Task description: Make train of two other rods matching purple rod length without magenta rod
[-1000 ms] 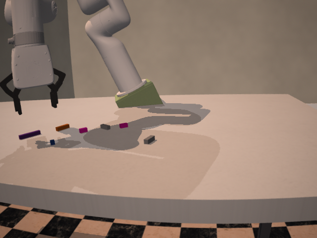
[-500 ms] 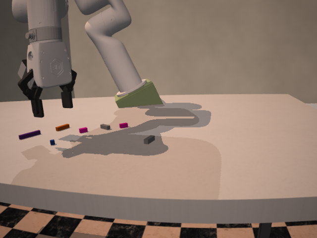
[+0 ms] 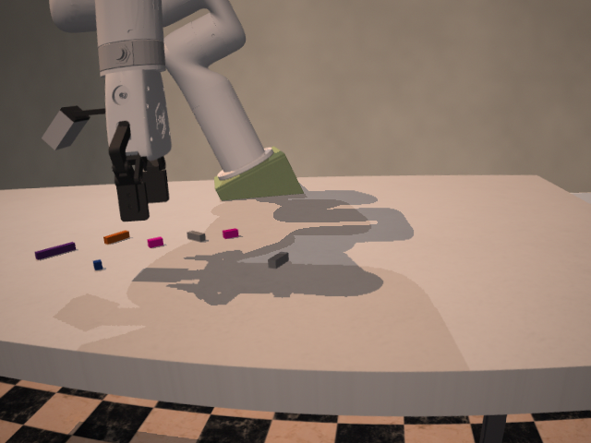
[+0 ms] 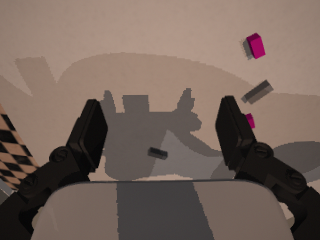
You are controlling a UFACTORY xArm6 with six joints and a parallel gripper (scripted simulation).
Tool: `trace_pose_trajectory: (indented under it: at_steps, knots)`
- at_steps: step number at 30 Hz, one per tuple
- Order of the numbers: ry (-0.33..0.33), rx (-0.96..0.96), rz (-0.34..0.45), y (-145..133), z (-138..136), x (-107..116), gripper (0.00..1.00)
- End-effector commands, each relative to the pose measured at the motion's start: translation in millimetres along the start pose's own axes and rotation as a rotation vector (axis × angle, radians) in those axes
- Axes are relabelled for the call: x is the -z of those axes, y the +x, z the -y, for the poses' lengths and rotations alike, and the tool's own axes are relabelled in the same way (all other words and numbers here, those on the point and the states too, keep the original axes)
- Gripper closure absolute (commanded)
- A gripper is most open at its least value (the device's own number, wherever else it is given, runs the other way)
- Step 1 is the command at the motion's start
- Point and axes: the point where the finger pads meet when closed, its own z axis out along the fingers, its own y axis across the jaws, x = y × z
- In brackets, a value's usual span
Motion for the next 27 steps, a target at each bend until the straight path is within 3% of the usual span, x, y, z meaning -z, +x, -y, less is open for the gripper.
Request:
trace_pose_trajectory:
  at_steps: [1,2,15,27]
  knots:
    - [-0.004,0.101,0.004,-15,7,1,0.00]
    - [-0.004,0.195,0.003,-30,10,1,0.00]
    - [-0.004,0.589,-0.007,-94,19,0,0.00]
    - [-0.004,0.604,-0.007,-97,19,-1,0.00]
